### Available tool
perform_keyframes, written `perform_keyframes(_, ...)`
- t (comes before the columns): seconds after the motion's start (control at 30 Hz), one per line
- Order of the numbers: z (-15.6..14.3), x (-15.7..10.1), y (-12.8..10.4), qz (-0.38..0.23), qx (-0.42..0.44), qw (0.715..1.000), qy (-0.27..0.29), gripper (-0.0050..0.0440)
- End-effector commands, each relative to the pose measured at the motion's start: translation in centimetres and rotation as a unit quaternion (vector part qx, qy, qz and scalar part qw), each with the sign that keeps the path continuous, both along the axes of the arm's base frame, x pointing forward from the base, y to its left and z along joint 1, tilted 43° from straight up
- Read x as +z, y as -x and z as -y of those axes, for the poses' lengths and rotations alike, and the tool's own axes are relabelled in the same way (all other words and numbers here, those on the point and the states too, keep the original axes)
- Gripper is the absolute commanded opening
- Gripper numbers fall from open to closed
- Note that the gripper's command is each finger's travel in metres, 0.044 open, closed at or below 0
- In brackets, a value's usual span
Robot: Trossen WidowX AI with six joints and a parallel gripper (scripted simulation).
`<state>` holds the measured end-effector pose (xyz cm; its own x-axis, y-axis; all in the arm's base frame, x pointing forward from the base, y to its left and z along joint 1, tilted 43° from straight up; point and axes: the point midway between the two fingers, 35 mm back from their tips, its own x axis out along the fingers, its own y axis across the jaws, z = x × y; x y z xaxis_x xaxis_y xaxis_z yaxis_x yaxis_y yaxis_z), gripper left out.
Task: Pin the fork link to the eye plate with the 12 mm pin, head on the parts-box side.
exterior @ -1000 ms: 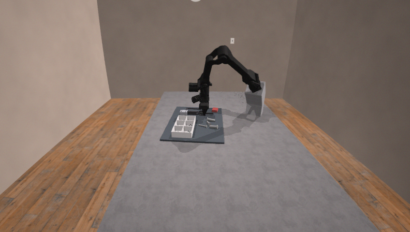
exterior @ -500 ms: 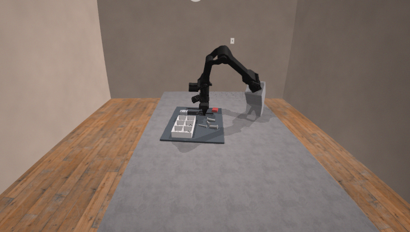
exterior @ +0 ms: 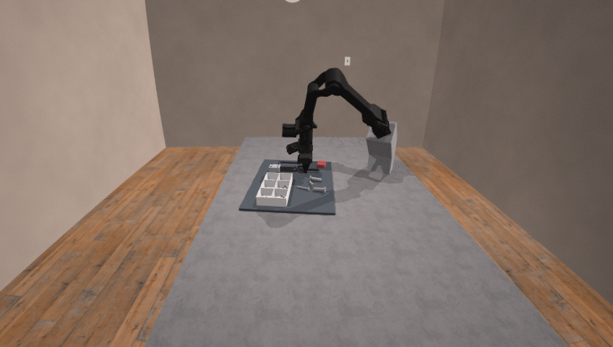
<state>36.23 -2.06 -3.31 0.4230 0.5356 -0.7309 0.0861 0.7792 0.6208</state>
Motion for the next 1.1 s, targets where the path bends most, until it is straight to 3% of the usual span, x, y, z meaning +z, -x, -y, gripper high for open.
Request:
perform_keyframes(0.0, 0.22, -0.29, -0.03, 0.000, -0.001, 1.000, 0.004, 0.0129)
perform_keyframes(1.07, 0.18, 0.13, -0.60, -0.001, -0.002, 1.000, 0.004, 0.0129)
